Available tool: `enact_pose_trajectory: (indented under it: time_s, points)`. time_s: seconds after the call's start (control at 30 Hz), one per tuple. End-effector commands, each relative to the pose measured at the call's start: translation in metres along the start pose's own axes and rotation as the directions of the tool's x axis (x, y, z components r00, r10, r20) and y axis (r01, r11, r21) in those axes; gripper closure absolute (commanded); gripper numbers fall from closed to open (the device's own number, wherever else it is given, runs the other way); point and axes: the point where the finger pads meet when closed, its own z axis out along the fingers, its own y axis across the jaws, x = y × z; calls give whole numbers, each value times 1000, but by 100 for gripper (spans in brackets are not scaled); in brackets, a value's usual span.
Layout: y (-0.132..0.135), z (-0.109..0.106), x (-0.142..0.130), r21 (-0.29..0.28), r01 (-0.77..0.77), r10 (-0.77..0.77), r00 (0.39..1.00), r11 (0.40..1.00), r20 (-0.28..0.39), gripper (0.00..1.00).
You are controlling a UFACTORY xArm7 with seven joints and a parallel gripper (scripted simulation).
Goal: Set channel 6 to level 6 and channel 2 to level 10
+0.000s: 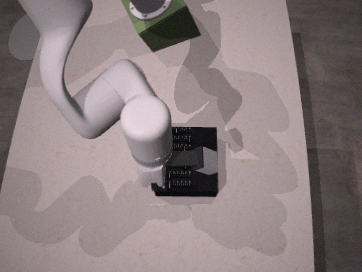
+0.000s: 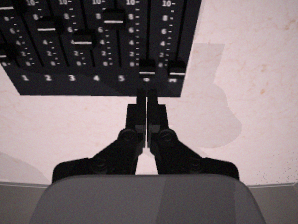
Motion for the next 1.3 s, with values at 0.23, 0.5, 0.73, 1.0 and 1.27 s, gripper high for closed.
enact_pose_trajectory:
  time_s: [0.23, 0.5, 0.73, 1.0, 1.27]
  points:
    - [2, -2, 1, -4, 0, 0, 1000, 1000, -1, 100]
    - [2, -1, 1, -4, 0, 0, 1000, 1000, -1, 100]
    - [2, 2, 1, -4, 0, 0, 1000, 1000, -1, 100]
    - [2, 6, 1, -4, 0, 0, 1000, 1000, -1, 100]
    - [2, 10, 1, -4, 0, 0, 1000, 1000, -1, 100]
